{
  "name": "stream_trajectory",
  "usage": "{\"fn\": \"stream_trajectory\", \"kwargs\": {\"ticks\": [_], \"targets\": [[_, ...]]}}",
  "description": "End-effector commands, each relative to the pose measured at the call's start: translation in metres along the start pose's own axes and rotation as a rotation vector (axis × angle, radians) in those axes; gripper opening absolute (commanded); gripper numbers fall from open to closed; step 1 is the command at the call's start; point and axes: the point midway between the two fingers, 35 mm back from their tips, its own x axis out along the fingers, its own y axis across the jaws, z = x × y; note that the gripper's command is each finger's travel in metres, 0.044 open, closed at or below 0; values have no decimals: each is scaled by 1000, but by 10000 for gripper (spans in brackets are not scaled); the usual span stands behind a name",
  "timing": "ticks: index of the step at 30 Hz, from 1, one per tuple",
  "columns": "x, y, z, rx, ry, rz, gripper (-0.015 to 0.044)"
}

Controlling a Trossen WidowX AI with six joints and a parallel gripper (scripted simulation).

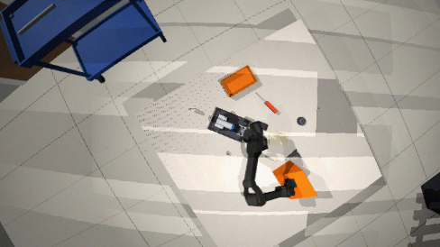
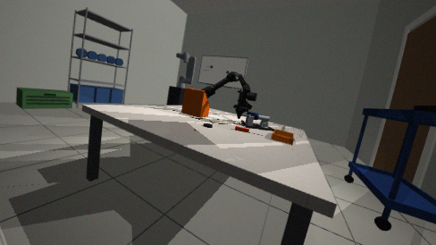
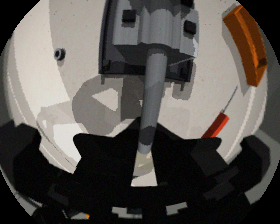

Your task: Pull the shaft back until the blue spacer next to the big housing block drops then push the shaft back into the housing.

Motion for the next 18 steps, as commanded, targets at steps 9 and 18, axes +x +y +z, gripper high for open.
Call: {"fn": "stream_trajectory", "kwargs": {"ticks": [9, 18], "targets": [[0, -1, -2, 0, 2, -3, 0], [0, -1, -3, 0, 2, -3, 0]]}}
